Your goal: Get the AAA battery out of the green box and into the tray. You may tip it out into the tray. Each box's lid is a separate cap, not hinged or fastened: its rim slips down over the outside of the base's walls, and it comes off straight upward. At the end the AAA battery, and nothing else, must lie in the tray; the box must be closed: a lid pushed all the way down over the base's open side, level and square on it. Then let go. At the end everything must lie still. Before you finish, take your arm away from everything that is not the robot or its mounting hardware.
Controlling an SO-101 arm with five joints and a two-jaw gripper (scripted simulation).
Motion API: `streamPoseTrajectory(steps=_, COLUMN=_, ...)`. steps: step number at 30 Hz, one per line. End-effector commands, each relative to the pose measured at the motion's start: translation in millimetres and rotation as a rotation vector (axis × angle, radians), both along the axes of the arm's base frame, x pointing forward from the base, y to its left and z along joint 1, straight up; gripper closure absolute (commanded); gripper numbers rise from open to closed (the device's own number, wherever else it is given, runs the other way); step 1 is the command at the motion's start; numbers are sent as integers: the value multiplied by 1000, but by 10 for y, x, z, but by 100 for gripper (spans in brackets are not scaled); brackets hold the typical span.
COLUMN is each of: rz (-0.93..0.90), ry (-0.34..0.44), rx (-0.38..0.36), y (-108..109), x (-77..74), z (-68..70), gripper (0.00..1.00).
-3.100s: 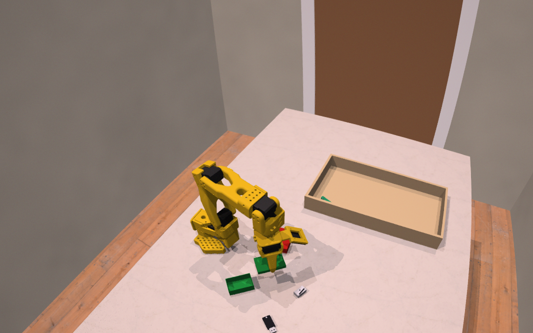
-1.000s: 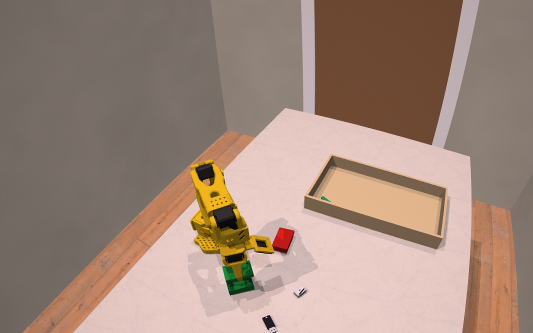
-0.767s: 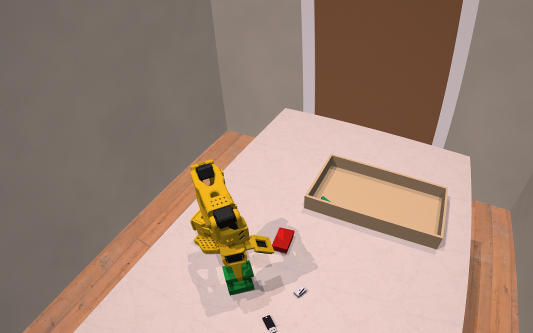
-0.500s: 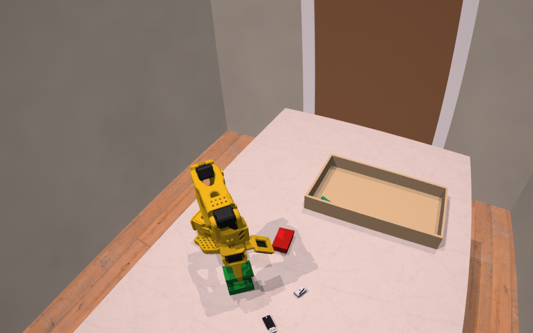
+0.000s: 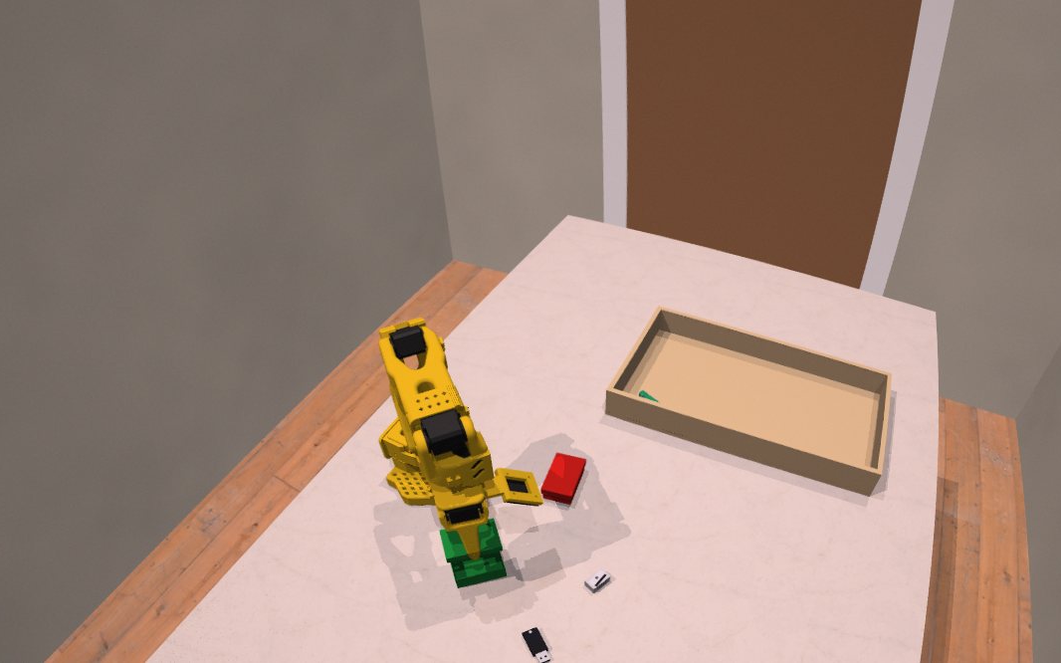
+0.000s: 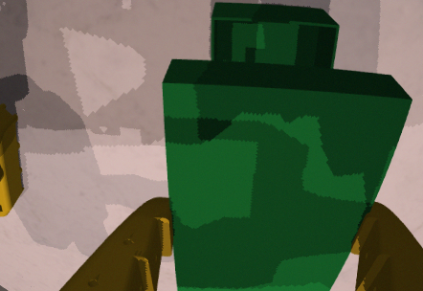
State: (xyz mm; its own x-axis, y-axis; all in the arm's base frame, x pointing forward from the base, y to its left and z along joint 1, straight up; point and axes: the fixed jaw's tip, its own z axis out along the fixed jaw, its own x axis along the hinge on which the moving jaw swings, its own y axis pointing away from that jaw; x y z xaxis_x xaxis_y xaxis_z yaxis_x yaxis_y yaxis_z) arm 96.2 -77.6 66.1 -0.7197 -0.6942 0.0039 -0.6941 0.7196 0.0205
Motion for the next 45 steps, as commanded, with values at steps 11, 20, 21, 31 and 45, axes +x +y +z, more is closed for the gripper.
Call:
streamPoseTrajectory(steps=11, rz=-1, ry=-17, rx=-12, y=-11, x=-6, z=28, gripper=78)
streamPoseTrajectory(steps=20, rz=-1, ry=-17, rx=-12, y=-11, x=-5, z=28, gripper=78)
streamPoseTrajectory(steps=21, rz=-1, ry=-17, rx=-12, y=-11, x=-5, z=28, gripper=78)
streamPoseTrajectory(steps=31, rz=5, ry=-17, rx=-12, y=-19, x=0, z=28, gripper=78)
streamPoseTrajectory(steps=45, rz=17, ry=-17, rx=-12, y=-35, x=11, z=28, gripper=78)
